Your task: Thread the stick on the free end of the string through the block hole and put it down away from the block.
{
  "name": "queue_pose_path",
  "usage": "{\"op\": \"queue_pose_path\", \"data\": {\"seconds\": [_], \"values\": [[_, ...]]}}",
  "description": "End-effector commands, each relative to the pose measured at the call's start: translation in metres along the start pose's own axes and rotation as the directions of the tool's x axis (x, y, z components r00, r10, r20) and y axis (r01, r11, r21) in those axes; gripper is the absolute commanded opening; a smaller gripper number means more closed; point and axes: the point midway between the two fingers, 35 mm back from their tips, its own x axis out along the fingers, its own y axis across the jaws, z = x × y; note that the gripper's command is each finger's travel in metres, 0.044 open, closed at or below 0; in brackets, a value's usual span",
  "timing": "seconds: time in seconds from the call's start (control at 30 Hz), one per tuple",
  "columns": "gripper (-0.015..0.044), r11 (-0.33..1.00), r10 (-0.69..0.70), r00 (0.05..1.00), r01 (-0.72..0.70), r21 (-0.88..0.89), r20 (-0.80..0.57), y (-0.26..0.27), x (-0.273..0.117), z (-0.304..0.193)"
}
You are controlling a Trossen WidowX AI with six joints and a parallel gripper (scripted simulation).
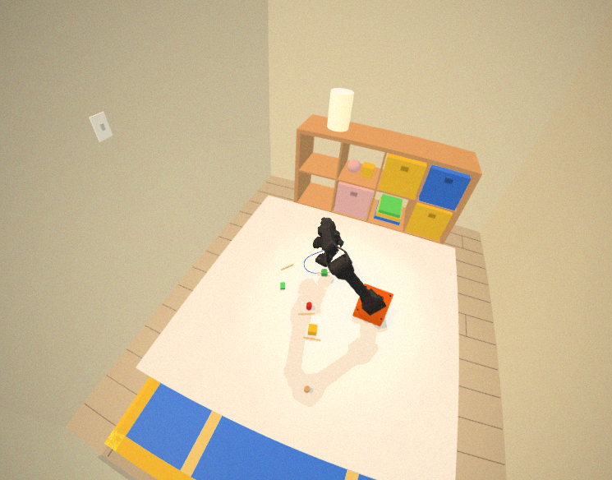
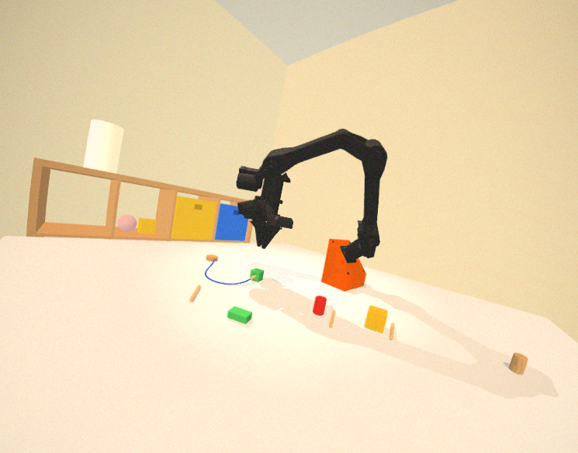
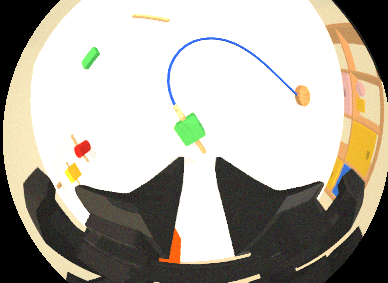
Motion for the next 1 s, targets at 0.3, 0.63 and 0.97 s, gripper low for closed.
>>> {"op": "queue_pose_path", "data": {"seconds": [0.3,0.63,0.97], "values": [[0.0120,0.835,-0.003,1.000,-0.013,-0.549,-0.028,-0.006,0.004,-0.019],[0.0120,0.835,-0.003,1.000,-0.012,-0.549,-0.027,-0.006,0.010,-0.018],[0.0120,0.836,-0.004,1.000,-0.011,-0.549,-0.027,-0.006,0.027,-0.017]]}}
